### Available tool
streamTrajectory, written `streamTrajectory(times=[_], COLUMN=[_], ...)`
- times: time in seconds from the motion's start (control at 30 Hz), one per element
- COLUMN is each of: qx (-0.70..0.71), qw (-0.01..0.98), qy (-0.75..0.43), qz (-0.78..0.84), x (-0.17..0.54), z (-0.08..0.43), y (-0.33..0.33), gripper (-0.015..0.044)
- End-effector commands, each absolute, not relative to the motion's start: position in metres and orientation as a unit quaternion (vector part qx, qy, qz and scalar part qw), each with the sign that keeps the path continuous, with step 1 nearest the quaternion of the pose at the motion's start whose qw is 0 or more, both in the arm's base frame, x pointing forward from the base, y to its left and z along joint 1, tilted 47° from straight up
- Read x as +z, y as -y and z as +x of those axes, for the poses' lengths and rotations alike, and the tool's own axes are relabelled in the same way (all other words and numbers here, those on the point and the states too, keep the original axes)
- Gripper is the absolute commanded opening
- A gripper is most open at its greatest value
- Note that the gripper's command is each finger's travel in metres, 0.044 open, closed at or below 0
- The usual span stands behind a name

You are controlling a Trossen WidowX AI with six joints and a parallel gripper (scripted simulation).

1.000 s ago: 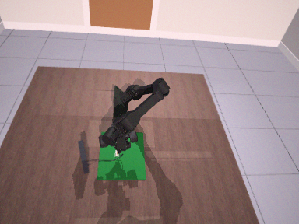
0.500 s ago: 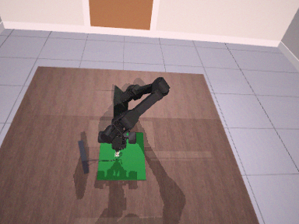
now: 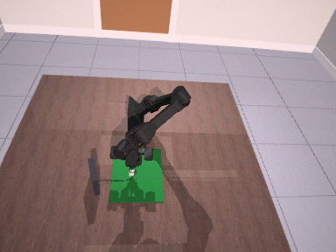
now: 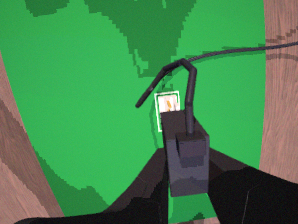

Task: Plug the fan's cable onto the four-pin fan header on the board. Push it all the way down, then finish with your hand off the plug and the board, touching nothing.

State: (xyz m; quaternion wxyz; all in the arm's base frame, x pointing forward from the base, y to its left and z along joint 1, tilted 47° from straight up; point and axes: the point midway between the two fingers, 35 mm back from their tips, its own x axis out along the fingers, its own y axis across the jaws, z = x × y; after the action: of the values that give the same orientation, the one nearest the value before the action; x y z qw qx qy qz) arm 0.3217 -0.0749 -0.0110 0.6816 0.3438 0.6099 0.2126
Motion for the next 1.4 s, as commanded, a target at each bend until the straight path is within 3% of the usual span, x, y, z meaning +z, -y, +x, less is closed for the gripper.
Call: streamTrajectory(times=[0.0, 1.37], qx=[0.211, 0.213], qw=[0.681, 0.682], qy=[-0.611, -0.61], qz=[0.343, 0.342], x=[-0.011, -0.026], z=[0.32, 0.326], y=[0.075, 0.058], gripper=[0.0, 0.0])
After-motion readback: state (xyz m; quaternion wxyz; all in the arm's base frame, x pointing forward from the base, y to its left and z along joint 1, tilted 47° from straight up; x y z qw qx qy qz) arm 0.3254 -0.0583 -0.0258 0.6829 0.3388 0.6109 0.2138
